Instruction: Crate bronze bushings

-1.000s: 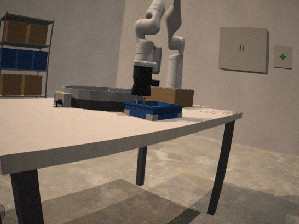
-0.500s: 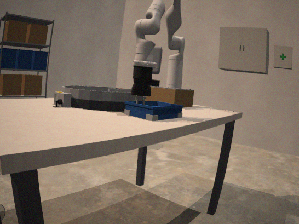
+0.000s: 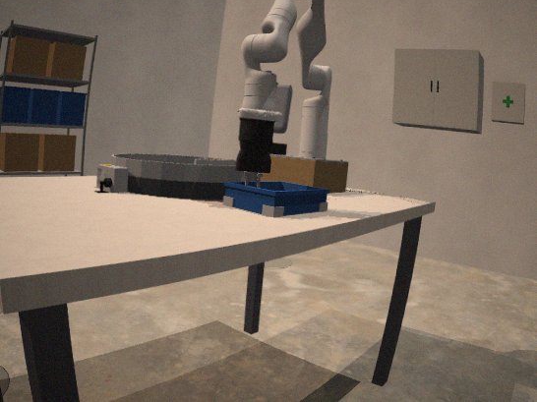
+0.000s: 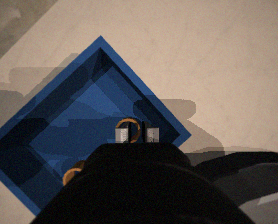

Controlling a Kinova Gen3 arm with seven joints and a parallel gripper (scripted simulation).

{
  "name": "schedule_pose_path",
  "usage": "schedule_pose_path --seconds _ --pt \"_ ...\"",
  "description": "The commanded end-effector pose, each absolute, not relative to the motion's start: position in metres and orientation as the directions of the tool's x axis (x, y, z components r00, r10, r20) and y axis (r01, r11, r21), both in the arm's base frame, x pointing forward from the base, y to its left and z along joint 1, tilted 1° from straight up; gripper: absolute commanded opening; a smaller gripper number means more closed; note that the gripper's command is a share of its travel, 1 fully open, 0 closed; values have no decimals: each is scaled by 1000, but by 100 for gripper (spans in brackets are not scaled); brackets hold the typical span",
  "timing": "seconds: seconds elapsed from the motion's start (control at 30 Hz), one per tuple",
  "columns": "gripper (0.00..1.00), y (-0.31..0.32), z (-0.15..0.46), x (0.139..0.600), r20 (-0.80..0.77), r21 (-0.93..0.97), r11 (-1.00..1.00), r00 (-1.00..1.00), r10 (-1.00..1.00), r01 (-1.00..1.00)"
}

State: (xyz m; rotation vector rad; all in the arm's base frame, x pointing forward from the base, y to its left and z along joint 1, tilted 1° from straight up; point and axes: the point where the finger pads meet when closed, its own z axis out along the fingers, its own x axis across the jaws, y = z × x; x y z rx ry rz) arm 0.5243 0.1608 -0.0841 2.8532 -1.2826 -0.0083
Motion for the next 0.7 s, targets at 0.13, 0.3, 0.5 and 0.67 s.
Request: schedule_pose_path --seconds 0.13,0.3,0.5,0.67 --pt "42 161 -77 525 2 12 -664 664 -748 -748" --pt "42 161 -77 525 2 12 -664 664 -748 -748" --pt "42 161 -77 525 2 12 -664 664 -748 -748" --pt "42 161 -72 526 2 12 -664 664 -748 -748"
